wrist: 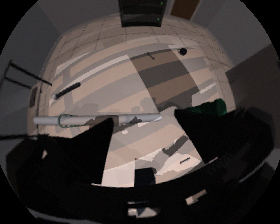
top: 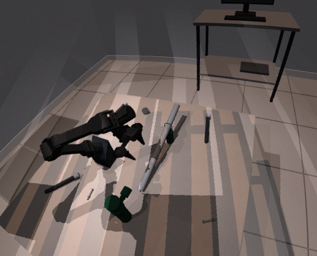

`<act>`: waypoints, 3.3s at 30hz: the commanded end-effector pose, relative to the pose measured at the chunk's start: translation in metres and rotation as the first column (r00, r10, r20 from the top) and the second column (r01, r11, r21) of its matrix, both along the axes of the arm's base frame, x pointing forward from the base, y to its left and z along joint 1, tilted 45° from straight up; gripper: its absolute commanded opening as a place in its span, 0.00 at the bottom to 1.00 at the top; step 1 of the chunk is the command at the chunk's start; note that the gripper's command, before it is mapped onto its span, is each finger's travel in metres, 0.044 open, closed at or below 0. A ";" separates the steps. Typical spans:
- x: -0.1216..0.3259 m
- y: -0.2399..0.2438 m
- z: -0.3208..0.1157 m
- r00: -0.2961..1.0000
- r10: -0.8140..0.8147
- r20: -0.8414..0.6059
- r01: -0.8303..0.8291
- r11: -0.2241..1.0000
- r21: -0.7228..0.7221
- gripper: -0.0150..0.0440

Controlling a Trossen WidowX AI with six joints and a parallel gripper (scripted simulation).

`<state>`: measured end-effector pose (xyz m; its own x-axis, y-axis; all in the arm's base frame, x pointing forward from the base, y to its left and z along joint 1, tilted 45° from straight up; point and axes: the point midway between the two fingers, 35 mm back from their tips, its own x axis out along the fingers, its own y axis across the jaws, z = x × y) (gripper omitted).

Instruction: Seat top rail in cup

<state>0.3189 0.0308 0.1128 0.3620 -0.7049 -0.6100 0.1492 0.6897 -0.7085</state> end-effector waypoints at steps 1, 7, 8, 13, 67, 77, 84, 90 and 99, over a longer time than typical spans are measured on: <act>0.001 0.003 0.001 0.999 -0.023 0.027 0.022 1.000 0.006 1.00; 0.006 -0.006 -0.013 0.978 0.064 -0.199 -0.076 0.996 -0.051 1.00; 0.008 -0.010 -0.018 0.952 0.098 -0.289 -0.121 0.991 -0.064 1.00; 0.015 -0.030 -0.046 0.663 0.252 -0.705 -0.362 0.932 -0.007 1.00; 0.008 -0.100 -0.130 0.004 0.414 -0.910 -0.535 0.770 0.348 1.00; 0.006 -0.111 -0.141 0.004 0.414 -0.910 -0.535 0.770 0.348 1.00; 0.004 -0.119 -0.149 0.004 0.413 -0.911 -0.535 0.771 0.347 1.00; 0.002 -0.126 -0.156 0.004 0.412 -0.911 -0.535 0.771 0.346 1.00; 0.000 -0.133 -0.163 0.003 0.410 -0.912 -0.534 0.772 0.345 1.00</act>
